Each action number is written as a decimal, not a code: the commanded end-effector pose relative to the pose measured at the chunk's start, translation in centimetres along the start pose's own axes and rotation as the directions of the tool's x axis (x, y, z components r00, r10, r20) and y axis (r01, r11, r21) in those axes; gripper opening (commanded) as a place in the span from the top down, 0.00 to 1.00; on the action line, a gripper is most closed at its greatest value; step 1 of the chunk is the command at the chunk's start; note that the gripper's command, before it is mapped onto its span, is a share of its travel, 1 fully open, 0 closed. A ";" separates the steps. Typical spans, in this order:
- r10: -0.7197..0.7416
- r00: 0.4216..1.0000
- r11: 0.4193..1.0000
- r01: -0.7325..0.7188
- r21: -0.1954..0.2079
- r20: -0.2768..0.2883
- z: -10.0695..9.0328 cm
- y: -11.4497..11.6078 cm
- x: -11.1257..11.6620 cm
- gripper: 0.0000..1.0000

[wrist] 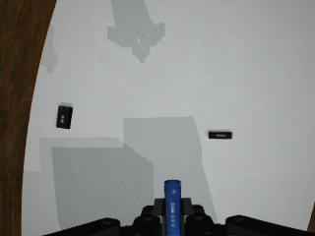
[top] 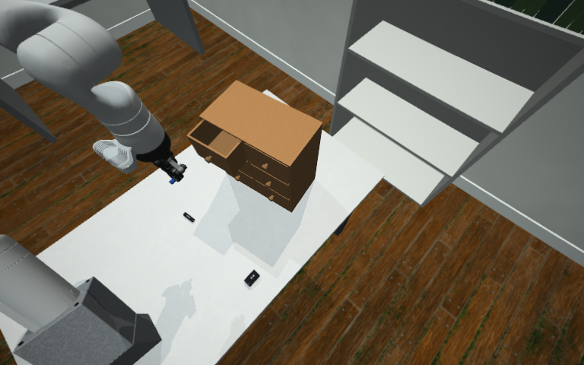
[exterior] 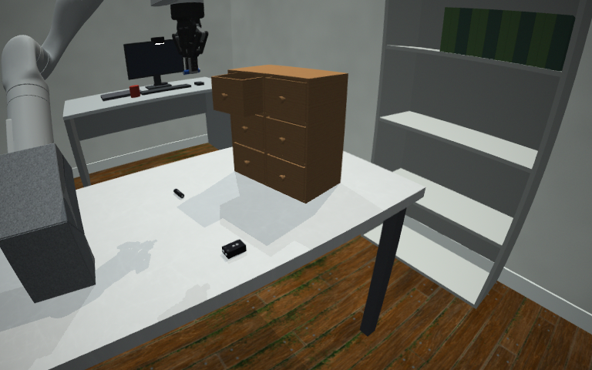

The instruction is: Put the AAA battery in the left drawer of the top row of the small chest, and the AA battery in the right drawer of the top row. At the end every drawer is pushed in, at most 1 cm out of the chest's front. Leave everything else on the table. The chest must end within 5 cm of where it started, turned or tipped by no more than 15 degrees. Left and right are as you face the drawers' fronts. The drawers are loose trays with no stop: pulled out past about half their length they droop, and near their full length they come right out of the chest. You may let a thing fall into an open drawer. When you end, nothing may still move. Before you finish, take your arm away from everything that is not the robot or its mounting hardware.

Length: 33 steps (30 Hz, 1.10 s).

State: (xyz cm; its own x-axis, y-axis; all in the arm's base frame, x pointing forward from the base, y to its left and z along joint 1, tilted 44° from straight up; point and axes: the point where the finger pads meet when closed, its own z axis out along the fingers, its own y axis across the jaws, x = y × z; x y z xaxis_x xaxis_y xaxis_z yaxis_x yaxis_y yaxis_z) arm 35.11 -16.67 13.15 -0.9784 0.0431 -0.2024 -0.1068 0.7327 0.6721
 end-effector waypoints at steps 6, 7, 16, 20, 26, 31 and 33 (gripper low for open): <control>0.000 1.000 1.000 0.000 0.001 0.011 -0.1 0.0 0.0 0.95; 0.000 1.000 1.000 0.000 0.001 0.014 -0.1 0.0 0.0 0.95; 0.000 0.999 1.000 0.000 0.001 0.038 0.0 0.0 0.0 0.95; 0.000 0.998 1.000 0.000 0.001 0.059 0.0 0.0 0.1 0.95; 0.000 0.995 1.000 0.000 0.001 0.100 0.0 0.0 0.1 0.95; 0.000 0.992 1.000 0.000 0.001 0.123 0.0 0.0 0.1 0.95; 0.000 0.990 1.000 0.000 0.001 0.141 0.0 0.0 0.2 0.95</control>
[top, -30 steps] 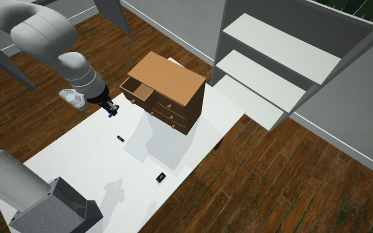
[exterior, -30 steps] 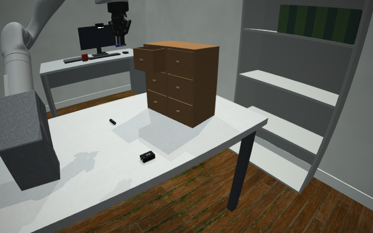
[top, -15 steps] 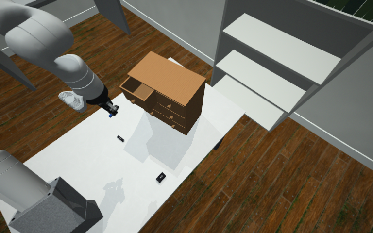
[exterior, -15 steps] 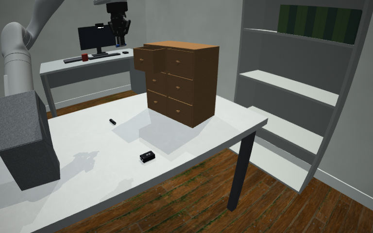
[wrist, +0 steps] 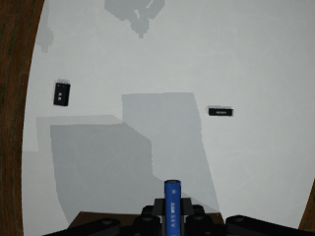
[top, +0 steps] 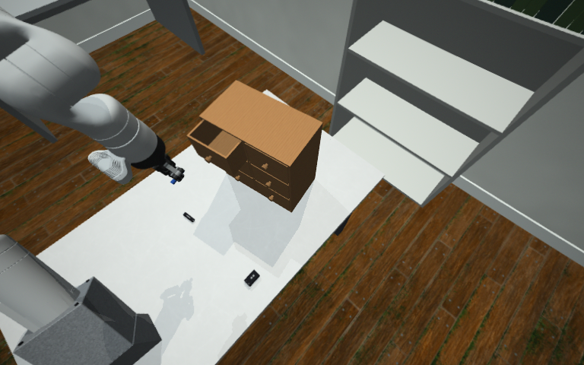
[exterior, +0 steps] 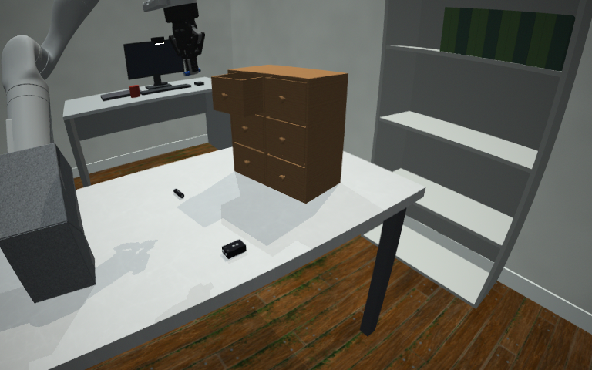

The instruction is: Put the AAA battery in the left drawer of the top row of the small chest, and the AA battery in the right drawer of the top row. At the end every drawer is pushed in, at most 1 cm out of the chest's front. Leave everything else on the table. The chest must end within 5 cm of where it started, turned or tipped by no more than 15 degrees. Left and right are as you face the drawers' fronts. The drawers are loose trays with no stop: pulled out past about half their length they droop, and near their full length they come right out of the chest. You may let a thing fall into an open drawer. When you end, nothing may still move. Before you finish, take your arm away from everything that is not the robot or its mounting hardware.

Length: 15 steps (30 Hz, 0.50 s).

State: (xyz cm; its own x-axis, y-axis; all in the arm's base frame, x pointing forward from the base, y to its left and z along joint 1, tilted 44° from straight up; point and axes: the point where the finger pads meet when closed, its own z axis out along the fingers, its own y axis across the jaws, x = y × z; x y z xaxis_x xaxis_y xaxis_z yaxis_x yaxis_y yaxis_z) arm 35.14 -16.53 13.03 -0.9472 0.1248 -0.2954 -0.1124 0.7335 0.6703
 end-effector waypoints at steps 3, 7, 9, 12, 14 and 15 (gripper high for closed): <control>0.006 0.999 1.000 -0.006 0.001 0.041 -0.1 0.0 0.2 0.95; 0.006 0.997 1.000 -0.006 0.001 0.081 -0.1 0.0 0.2 0.95; 0.006 0.995 1.000 -0.006 0.001 0.102 -0.1 0.0 0.3 0.95; 0.006 0.991 1.000 -0.006 0.001 0.135 -0.1 0.0 0.3 0.95; 0.006 0.989 1.000 -0.006 0.001 0.146 -0.1 0.0 0.3 0.95; 0.006 0.989 1.000 -0.006 0.001 0.146 -0.1 0.0 0.3 0.95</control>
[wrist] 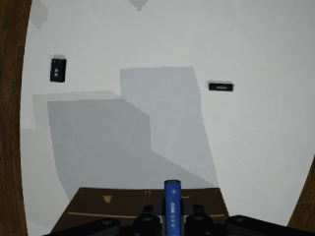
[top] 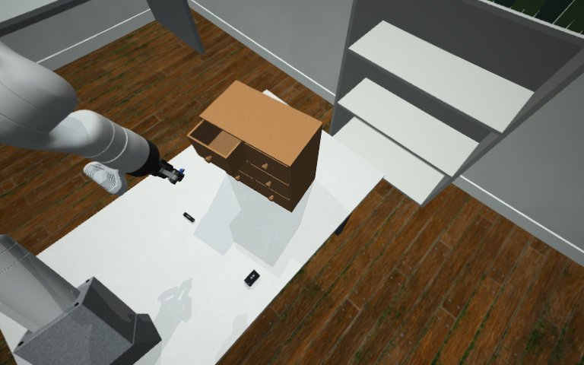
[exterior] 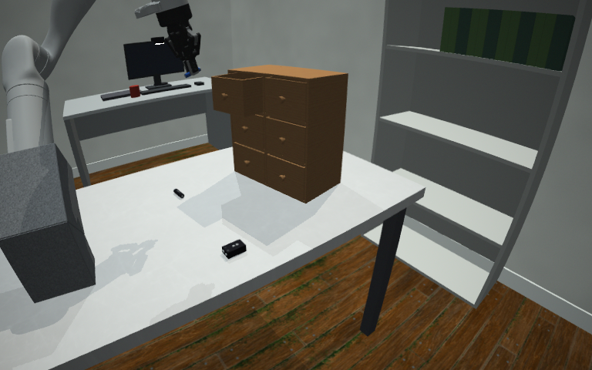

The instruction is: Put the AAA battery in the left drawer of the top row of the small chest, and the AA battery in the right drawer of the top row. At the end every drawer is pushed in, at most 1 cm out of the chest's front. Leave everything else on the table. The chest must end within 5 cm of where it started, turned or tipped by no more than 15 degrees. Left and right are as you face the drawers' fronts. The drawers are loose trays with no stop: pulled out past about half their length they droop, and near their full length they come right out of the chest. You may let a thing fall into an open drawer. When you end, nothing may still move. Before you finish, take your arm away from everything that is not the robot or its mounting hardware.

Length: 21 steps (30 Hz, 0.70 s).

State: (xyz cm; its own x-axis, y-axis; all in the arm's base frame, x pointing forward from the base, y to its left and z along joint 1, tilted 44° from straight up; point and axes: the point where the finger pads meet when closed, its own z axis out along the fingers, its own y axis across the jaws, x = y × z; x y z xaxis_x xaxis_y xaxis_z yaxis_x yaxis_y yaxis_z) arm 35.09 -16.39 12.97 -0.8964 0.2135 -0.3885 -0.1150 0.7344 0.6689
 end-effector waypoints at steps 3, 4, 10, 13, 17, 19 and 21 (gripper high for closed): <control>0.009 0.999 1.000 -0.009 0.001 0.043 -0.2 -0.1 0.2 0.95; 0.009 0.998 1.000 -0.009 0.001 0.054 -0.2 -0.1 0.3 0.95; 0.009 0.992 1.000 -0.009 0.002 0.126 -0.2 -0.1 0.3 0.95; 0.009 0.987 1.000 -0.009 0.001 0.162 -0.1 -0.1 0.4 0.95; 0.009 0.982 1.000 -0.009 0.001 0.186 -0.1 -0.1 0.4 0.95; 0.008 0.978 1.000 -0.009 0.001 0.211 -0.1 -0.1 0.5 0.95; 0.008 0.972 1.000 -0.009 0.001 0.235 -0.1 -0.1 0.5 0.95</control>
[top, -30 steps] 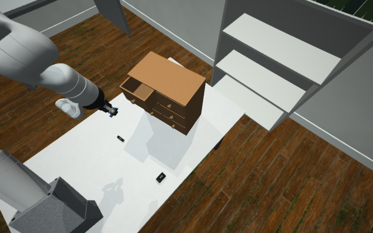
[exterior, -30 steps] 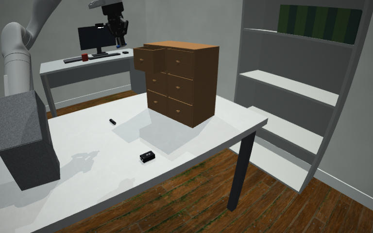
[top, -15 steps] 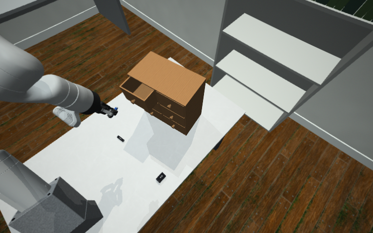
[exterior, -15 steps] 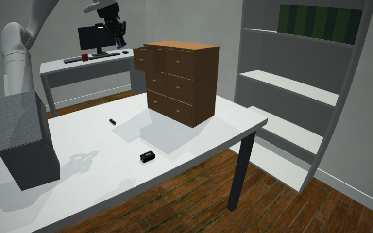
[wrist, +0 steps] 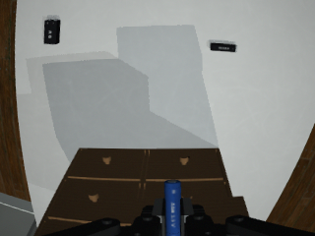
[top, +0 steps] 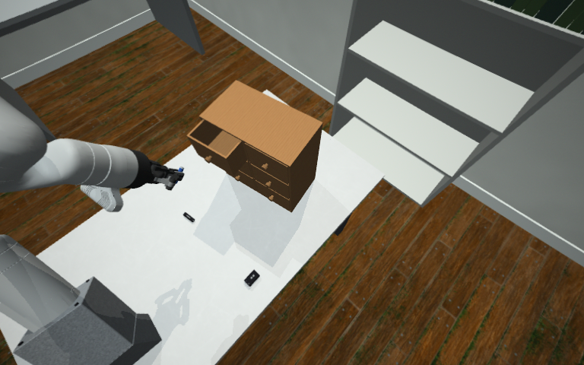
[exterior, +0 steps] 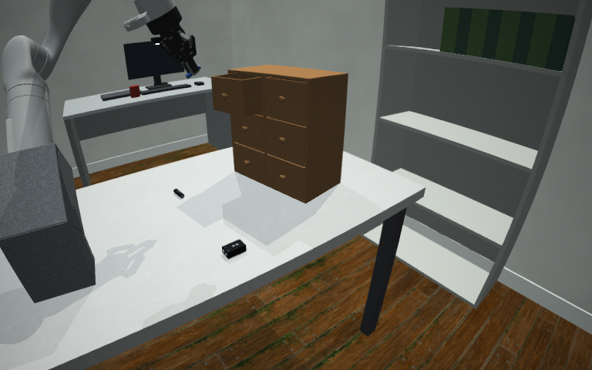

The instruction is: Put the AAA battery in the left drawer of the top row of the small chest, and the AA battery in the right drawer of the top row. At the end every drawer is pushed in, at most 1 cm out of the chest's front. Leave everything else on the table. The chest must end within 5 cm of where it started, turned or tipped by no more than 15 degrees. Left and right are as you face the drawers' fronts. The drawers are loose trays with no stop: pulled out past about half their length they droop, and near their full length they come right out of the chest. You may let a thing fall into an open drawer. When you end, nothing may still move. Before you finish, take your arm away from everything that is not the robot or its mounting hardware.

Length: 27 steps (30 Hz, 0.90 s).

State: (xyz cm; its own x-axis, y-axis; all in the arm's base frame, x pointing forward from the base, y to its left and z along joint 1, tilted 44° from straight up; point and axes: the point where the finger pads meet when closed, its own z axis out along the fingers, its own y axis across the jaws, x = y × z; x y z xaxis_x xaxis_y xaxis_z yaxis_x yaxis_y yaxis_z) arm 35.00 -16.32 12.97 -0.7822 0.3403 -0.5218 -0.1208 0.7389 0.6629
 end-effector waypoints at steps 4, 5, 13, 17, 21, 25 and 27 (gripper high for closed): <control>0.017 0.997 1.000 -0.018 0.001 0.070 -0.2 -0.2 0.4 0.95; 0.017 0.996 1.000 -0.018 0.001 0.082 -0.2 -0.2 0.5 0.95; 0.017 0.988 1.000 -0.018 0.001 0.155 -0.2 -0.2 0.6 0.95; 0.017 0.979 1.000 -0.018 0.001 0.203 -0.2 -0.2 0.6 0.95; 0.017 0.968 1.000 -0.018 0.001 0.249 -0.2 -0.2 0.7 0.95; 0.016 0.956 1.000 -0.018 0.001 0.294 -0.1 -0.2 0.8 0.95; 0.016 0.949 1.000 -0.017 0.001 0.316 -0.1 -0.1 0.8 0.95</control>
State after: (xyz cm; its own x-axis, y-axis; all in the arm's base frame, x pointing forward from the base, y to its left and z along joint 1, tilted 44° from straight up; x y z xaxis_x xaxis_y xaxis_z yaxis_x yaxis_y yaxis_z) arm 34.77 -16.17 13.03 -0.5640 0.4898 -0.6648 -0.1250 0.7451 0.6551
